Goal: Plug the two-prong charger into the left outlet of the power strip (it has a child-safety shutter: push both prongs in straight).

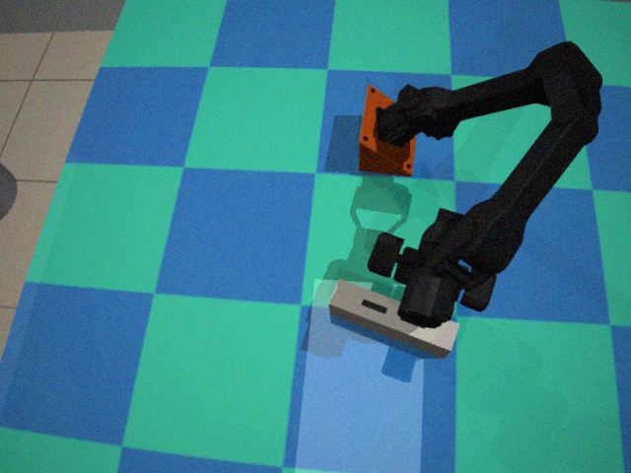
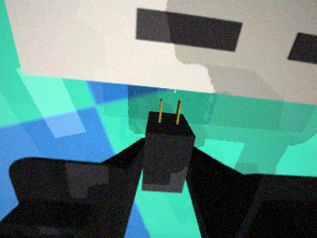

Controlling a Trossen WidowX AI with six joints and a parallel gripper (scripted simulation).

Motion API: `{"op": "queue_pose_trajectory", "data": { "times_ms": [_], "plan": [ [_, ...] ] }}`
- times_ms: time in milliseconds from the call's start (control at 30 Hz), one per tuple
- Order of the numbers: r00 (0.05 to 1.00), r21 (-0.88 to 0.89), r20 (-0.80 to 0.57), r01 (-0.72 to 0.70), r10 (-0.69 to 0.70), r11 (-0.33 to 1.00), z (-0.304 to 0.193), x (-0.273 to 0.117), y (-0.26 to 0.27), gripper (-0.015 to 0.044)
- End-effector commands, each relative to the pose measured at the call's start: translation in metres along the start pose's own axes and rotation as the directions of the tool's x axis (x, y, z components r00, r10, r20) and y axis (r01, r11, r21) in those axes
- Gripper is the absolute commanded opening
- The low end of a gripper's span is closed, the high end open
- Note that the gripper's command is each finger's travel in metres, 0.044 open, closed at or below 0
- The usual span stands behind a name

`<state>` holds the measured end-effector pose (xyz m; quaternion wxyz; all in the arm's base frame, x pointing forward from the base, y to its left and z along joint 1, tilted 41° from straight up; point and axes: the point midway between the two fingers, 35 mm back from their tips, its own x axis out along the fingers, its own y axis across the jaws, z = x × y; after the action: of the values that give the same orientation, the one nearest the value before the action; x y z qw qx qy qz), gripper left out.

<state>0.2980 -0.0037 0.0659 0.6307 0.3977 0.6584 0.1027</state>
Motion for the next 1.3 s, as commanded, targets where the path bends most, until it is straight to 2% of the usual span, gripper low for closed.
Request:
{"op": "queue_pose_trajectory", "data": {
  "times_ms": [0,1267],
  "plan": [
    [1.000,0.003,0.000,-0.004,0.004,1.000,0.0013,-0.0005,0.0013,0.0000],
    [1.000,0.003,0.000,-0.004,0.004,1.000,0.0085,-0.0017,0.0021,0.0000]
  ]
}}
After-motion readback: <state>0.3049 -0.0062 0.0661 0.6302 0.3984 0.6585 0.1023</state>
